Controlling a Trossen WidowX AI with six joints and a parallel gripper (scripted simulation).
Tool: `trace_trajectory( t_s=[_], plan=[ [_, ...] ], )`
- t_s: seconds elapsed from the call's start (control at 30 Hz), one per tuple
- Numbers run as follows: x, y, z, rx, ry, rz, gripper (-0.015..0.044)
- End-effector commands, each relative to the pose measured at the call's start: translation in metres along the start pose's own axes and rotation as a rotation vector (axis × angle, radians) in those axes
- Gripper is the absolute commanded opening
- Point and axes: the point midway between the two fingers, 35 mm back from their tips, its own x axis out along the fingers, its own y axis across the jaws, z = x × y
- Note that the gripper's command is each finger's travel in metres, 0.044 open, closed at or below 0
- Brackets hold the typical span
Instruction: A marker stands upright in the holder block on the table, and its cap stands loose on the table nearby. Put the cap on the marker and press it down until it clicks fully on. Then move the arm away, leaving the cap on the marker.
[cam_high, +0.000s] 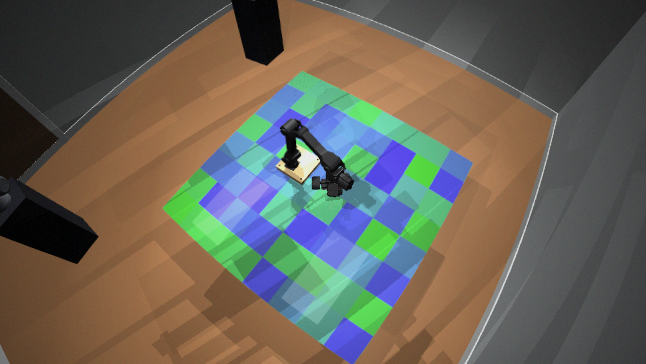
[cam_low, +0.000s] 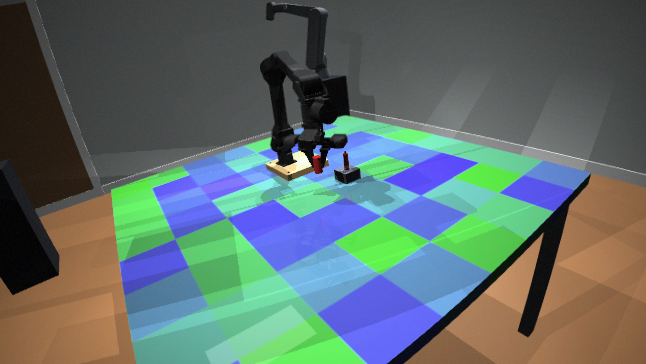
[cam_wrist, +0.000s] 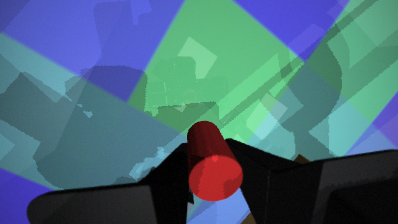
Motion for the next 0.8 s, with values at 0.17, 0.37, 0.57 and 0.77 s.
trace_trajectory(
  t_s=[0.17,0.37,0.57,0.77],
  plan=[
    [-0.013,0.017,-0.021,0.010,-0.009,0.012,0.0000],
    [-0.019,0.027,-0.038,0.014,-0.006,0.015,0.0000],
    [-0.025,0.036,-0.055,0.018,-0.003,0.017,0.0000],
    [-0.031,0.043,-0.073,0.023,0.000,0.019,0.0000]
  ],
)
